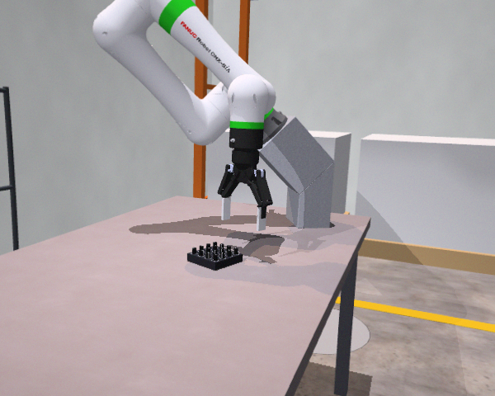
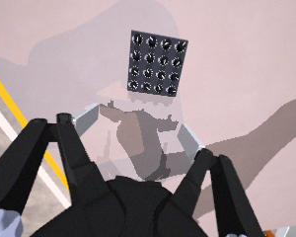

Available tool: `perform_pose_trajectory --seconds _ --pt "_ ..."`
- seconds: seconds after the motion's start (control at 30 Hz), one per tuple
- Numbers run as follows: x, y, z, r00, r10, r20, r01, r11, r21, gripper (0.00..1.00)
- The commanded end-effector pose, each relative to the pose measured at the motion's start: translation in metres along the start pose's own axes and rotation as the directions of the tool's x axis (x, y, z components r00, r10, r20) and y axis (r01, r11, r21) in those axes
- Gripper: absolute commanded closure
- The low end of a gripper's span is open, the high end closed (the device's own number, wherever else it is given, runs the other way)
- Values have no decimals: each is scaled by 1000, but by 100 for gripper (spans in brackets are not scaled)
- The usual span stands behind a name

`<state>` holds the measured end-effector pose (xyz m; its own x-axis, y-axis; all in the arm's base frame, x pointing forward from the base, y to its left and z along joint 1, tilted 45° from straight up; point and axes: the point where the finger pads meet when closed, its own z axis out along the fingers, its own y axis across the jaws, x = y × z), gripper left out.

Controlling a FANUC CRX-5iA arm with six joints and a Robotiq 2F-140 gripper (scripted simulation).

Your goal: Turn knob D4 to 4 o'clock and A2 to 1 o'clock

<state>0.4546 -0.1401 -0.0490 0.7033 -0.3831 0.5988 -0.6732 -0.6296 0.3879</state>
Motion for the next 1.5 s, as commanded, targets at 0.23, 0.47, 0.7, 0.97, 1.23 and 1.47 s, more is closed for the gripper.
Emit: perform_pose_trajectory --seconds 0.23,0.47,0.7,0.97,1.23,1.47 --pt "23 6 -3 941 -339 6 339 941 2 0" --pt "35 10 -5 868 -496 6 496 868 3 0" --pt "47 14 -7 762 -647 5 647 762 4 0" --pt "61 20 -9 614 -789 4 789 614 5 0" --pt "74 26 -11 442 -897 3 897 442 6 0" --pt "82 30 -13 320 -947 2 947 320 6 0"
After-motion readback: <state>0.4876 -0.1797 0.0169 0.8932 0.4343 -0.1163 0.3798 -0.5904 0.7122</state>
